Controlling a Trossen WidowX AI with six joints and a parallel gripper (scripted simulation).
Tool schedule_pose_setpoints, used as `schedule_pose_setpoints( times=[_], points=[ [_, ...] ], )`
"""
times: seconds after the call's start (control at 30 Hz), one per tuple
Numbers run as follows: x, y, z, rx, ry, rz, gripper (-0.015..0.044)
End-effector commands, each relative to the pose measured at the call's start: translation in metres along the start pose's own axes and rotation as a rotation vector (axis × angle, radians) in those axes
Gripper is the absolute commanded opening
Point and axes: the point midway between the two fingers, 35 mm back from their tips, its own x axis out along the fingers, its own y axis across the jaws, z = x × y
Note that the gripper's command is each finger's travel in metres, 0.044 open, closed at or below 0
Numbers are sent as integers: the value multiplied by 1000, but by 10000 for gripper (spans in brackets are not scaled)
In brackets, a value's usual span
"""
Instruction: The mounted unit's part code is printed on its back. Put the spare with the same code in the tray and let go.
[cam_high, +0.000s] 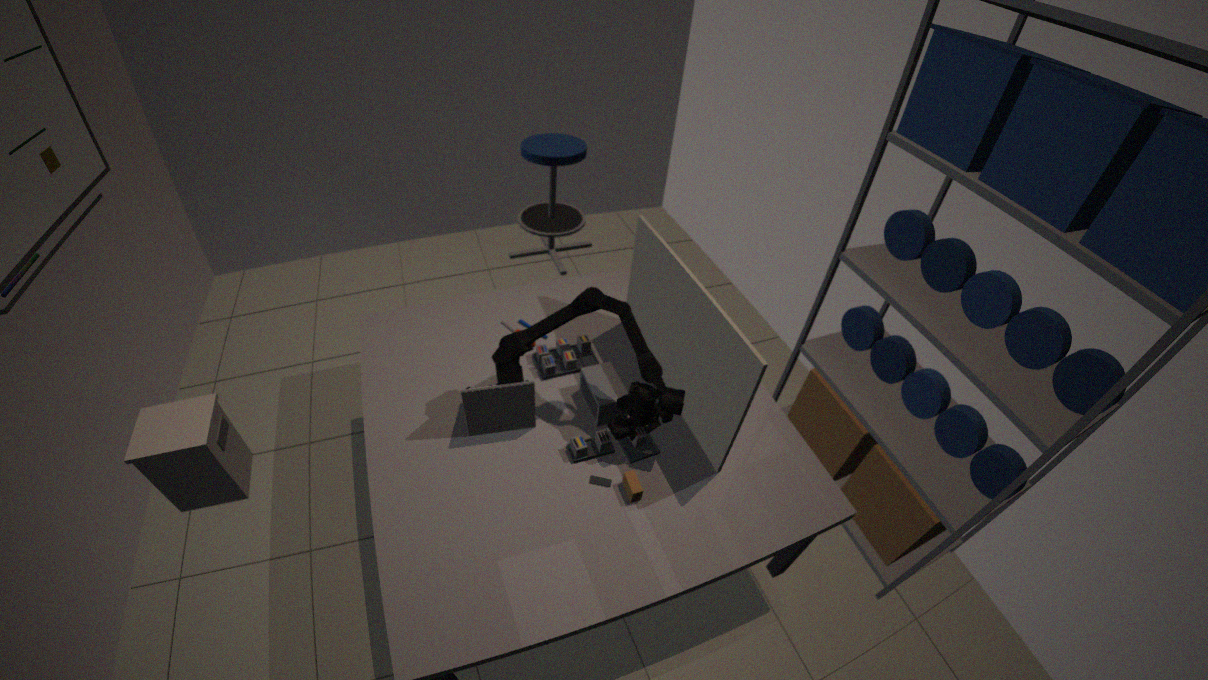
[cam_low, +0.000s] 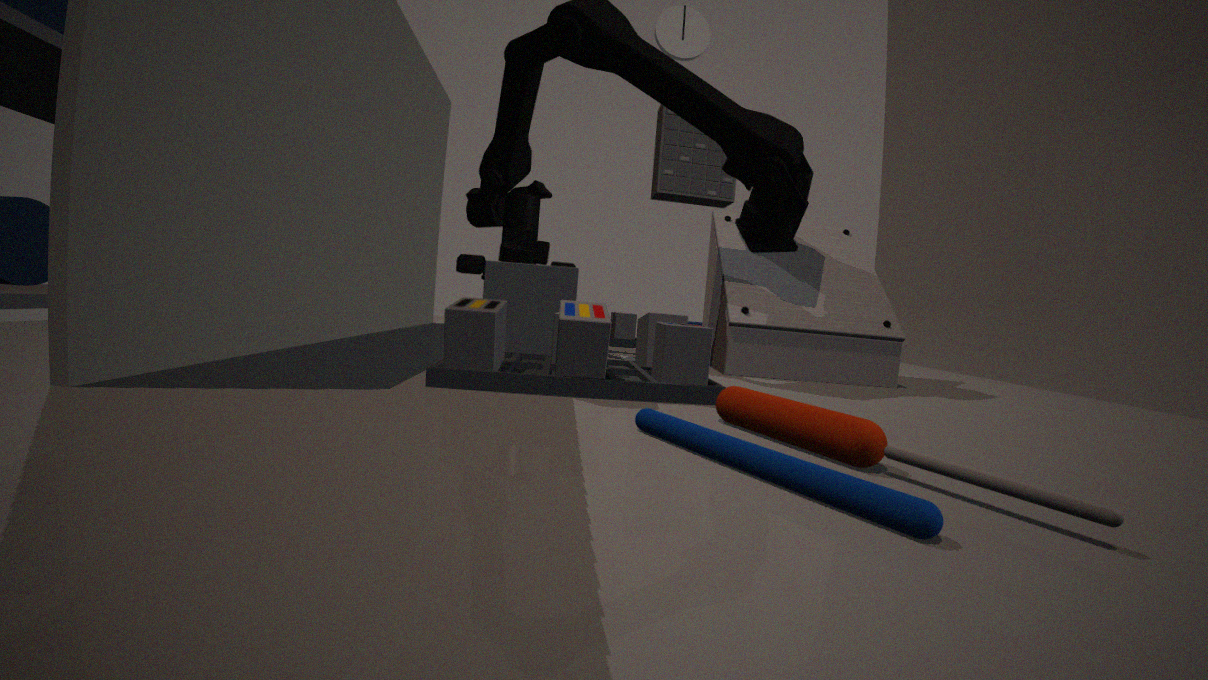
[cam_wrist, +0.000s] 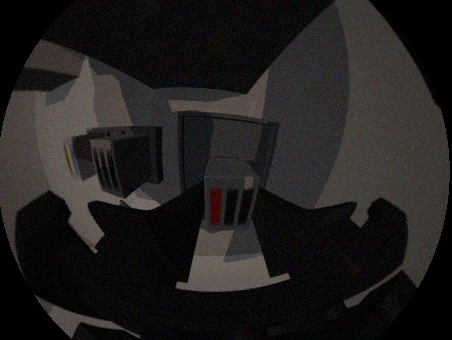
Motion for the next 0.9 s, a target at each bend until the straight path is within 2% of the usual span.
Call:
schedule_pose_setpoints(
  times=[0.0,0.23,0.47,0.87],
  points=[
    [-1,0,0,0,0,-1,263],
    [-4,0,-1,1,1,-1,440],
    [-106,1,-1,6,2,-2,440],
    [-112,0,-3,11,9,-18,440]
  ],
)
